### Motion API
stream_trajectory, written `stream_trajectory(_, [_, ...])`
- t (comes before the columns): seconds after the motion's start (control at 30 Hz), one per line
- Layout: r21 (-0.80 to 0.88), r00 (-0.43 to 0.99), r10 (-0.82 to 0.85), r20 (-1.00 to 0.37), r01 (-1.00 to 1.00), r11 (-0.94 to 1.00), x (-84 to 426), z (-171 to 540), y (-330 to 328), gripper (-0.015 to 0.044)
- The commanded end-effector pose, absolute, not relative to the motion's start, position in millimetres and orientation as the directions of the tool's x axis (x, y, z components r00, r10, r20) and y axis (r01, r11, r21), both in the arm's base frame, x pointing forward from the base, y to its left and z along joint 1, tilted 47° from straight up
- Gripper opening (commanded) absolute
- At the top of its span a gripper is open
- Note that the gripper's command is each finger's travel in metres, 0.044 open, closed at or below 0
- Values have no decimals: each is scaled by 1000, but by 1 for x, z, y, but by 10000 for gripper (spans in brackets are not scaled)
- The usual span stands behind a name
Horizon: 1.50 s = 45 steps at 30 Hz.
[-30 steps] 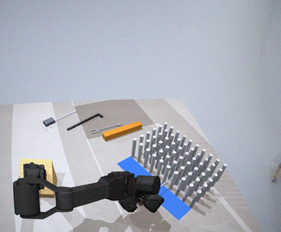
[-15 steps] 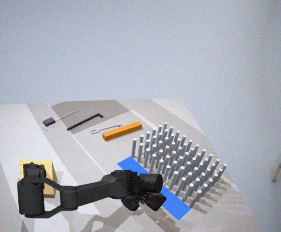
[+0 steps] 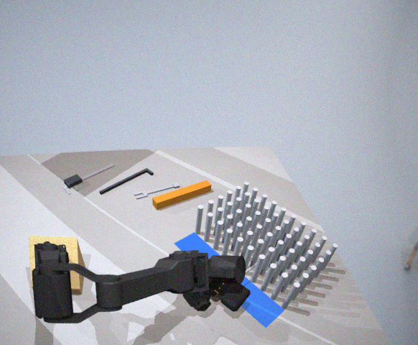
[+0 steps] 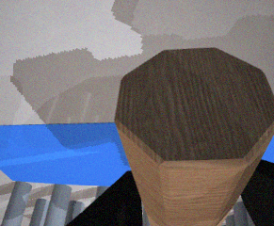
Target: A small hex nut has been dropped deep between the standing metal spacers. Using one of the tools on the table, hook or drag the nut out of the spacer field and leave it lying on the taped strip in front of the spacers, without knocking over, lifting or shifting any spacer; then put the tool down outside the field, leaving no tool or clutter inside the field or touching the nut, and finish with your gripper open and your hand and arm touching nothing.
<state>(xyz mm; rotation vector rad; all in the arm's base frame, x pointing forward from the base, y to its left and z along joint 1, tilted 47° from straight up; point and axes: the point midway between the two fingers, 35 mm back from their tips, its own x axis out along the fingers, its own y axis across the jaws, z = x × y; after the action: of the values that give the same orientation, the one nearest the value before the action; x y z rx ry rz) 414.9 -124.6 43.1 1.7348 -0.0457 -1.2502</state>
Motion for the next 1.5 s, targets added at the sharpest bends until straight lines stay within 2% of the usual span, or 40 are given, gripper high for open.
stream_trajectory(0.0, [710,484,-520,-704,455,-537,421,46,-123,0])
stream_trajectory(1.47, [706,482,-516,-708,463,-536,416,29,-137,0])
